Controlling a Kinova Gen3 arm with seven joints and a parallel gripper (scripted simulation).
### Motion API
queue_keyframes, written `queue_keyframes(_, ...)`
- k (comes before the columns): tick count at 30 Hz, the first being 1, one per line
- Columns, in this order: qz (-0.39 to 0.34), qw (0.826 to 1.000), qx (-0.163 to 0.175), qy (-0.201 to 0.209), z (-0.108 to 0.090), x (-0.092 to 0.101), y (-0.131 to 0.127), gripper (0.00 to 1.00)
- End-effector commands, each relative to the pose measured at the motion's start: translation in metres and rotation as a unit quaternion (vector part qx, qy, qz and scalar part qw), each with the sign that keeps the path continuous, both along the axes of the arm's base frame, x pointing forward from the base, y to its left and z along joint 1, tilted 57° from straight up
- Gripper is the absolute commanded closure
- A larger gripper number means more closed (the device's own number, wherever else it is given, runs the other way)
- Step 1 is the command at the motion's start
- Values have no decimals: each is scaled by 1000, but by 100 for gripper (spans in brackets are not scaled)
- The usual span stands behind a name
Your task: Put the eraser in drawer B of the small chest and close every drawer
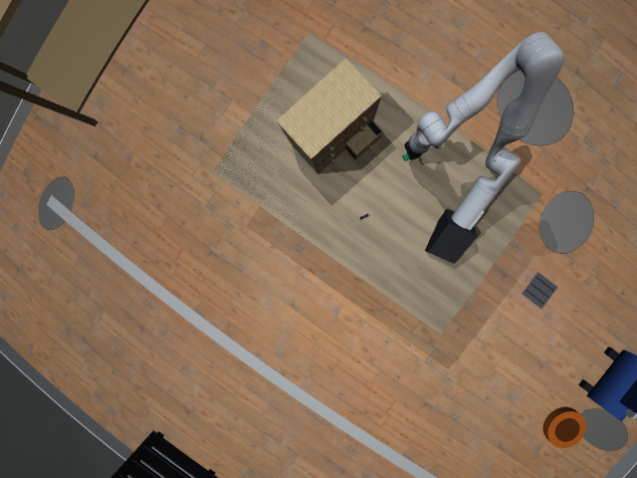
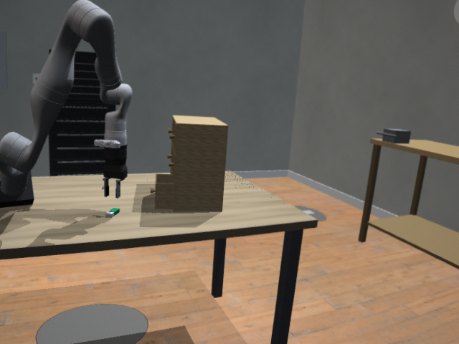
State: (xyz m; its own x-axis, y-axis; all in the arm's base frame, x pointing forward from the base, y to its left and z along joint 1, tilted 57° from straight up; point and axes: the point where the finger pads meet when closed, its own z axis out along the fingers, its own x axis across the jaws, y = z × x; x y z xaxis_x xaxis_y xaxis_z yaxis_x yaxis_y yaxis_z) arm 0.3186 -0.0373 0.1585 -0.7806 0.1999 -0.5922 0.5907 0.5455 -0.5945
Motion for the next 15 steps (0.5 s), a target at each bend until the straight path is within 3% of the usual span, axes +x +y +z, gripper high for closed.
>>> queue_keyframes(1,0,1000,0,-1,-3,2,-4,25)
queue_keyframes(15,0,1000,-1,0,-21,8,-32,25)
